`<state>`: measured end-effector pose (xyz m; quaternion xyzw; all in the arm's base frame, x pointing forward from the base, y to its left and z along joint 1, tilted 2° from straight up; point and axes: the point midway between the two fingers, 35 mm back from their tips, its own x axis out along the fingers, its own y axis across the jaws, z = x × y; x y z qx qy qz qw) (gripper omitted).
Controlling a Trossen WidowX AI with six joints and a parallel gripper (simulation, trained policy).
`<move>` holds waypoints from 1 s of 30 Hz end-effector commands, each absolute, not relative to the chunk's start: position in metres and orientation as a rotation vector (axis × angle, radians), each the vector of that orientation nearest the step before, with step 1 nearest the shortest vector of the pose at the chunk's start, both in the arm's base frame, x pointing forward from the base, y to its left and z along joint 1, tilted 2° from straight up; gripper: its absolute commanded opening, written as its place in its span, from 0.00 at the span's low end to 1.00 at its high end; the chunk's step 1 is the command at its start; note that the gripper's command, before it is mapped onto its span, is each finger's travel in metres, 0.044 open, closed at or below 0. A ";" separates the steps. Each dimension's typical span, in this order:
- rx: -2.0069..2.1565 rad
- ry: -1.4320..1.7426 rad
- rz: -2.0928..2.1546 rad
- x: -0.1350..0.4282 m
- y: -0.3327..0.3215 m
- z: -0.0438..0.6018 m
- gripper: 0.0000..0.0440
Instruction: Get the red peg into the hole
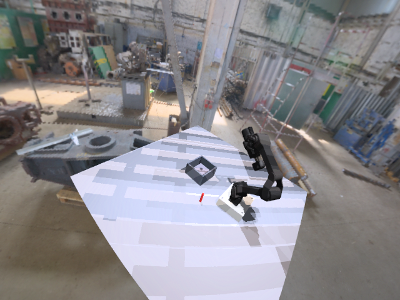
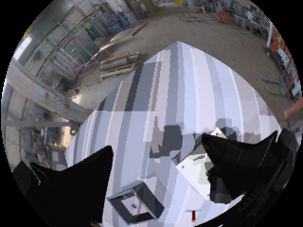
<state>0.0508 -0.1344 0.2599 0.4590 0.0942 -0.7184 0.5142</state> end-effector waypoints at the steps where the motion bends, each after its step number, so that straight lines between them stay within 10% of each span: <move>1: 1.080 0.372 -1.644 0.078 -0.127 0.241 1.00; 30: 0.849 1.061 -1.144 0.166 0.020 0.130 1.00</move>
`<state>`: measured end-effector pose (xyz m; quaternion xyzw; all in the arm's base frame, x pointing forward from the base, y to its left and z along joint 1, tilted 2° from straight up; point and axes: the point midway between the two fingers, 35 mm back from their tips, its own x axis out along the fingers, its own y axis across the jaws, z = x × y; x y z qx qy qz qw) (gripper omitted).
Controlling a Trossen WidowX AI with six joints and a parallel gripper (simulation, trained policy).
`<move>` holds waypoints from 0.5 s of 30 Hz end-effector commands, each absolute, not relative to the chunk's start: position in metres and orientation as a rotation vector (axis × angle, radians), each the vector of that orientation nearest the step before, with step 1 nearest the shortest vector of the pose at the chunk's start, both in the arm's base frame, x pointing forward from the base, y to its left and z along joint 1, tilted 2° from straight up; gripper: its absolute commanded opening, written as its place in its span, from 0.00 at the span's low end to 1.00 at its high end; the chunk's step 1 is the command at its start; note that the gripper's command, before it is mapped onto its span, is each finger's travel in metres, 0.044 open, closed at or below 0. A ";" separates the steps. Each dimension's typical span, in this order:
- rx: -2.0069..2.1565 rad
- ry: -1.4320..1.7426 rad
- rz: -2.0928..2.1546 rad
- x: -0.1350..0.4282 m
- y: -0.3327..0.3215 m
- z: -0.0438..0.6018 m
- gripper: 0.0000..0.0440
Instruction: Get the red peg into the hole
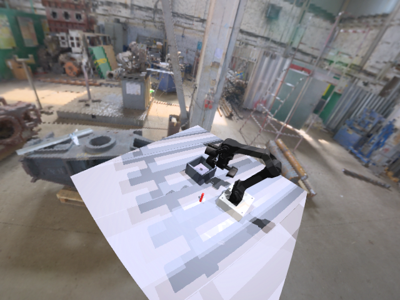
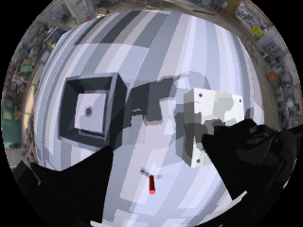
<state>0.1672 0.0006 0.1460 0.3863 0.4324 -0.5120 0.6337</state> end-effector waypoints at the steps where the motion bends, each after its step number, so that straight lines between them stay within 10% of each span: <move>1: 0.840 1.078 -1.134 0.166 0.025 0.125 1.00; 15: 0.754 1.236 -0.974 0.167 0.084 0.065 1.00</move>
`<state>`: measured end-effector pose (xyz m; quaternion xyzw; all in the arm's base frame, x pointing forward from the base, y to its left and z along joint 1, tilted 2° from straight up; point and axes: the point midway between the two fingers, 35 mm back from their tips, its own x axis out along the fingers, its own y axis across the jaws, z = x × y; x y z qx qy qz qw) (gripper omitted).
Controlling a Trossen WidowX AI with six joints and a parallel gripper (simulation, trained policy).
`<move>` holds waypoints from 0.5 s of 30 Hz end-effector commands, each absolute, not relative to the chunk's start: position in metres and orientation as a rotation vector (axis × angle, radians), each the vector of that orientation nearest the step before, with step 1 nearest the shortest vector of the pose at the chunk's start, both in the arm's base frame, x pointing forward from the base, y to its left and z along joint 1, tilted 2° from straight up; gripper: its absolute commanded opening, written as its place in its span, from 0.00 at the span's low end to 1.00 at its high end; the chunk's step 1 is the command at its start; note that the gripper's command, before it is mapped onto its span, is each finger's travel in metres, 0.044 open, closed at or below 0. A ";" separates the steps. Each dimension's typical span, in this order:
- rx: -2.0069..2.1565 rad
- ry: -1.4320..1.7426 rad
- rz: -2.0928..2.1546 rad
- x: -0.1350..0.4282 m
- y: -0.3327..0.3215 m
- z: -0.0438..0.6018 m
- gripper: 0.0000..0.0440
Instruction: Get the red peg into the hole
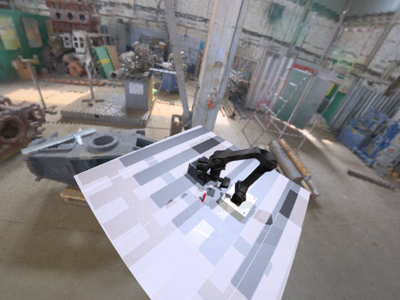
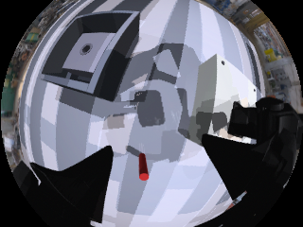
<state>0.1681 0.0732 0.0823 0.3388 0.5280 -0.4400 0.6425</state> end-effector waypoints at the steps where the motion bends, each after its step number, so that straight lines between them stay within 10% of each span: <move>1: 0.754 1.240 -0.961 0.167 0.087 0.061 1.00; 15: 0.808 1.255 -0.811 0.177 0.117 -0.001 0.99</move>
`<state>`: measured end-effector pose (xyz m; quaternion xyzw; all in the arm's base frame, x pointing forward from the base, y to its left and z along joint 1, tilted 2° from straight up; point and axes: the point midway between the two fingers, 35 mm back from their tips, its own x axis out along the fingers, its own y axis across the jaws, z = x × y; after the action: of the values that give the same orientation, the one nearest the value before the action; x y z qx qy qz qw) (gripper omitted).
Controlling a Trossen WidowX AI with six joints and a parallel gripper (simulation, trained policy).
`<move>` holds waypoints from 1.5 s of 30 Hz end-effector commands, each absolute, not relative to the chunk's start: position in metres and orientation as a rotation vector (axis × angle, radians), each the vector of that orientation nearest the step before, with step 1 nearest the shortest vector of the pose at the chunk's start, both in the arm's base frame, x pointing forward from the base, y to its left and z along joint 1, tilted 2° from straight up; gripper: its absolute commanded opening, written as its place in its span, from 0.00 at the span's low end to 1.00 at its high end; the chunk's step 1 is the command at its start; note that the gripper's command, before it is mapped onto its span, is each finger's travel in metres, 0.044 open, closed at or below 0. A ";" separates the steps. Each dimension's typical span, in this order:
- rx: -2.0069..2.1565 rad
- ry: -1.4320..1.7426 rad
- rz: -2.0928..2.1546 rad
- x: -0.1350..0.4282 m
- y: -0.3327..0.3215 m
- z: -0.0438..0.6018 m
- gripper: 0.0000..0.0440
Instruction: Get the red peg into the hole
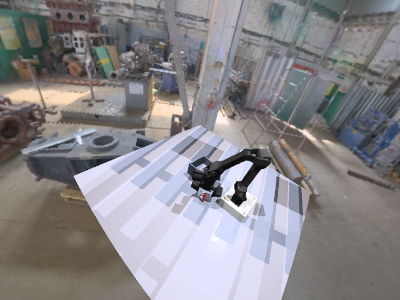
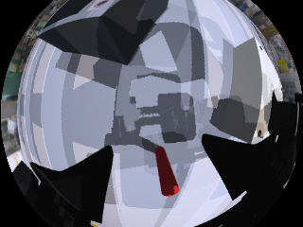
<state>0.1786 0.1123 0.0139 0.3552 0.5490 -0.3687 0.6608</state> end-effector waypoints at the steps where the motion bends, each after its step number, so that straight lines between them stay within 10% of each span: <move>1: 0.812 1.258 -0.809 0.177 0.118 -0.004 0.97; 19: 0.827 1.408 -0.807 0.171 0.125 -0.012 0.00; 45: 0.697 1.189 -0.655 0.231 0.096 0.075 0.00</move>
<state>0.2191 0.1004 0.0567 0.3163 0.5536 -0.3049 0.7075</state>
